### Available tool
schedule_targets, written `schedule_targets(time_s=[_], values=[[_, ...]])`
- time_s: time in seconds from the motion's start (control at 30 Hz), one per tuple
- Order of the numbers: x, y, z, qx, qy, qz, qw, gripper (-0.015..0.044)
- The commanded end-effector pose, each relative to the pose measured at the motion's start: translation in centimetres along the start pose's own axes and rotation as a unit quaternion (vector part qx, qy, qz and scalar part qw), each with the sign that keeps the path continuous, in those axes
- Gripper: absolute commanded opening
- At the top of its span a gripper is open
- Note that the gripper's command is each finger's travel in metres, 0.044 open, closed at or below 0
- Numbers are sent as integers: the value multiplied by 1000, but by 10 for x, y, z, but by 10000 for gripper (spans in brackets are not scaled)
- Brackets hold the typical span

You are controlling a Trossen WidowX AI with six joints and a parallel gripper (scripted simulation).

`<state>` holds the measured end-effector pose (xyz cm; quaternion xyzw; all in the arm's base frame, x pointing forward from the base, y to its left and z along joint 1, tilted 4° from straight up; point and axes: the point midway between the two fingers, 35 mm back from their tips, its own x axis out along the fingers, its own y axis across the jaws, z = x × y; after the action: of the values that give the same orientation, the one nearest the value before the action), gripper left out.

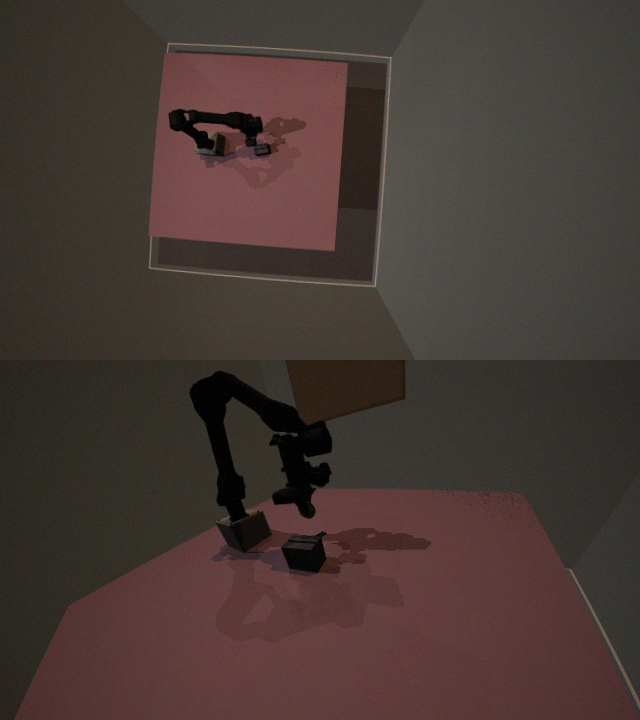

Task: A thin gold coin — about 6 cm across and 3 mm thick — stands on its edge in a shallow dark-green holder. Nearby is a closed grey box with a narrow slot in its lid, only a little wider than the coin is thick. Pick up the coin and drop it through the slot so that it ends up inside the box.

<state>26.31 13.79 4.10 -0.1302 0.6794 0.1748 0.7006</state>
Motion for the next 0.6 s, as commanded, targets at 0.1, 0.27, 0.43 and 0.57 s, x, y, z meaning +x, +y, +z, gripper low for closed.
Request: schedule_targets(time_s=[0.1,0.27,0.43,0.57], values=[[0,-17,6,0,2,1,1000,0],[0,-29,10,0,2,1,1000,0],[0,-42,13,0,2,0,1000,0],[0,-52,14,0,2,0,1000,0]])
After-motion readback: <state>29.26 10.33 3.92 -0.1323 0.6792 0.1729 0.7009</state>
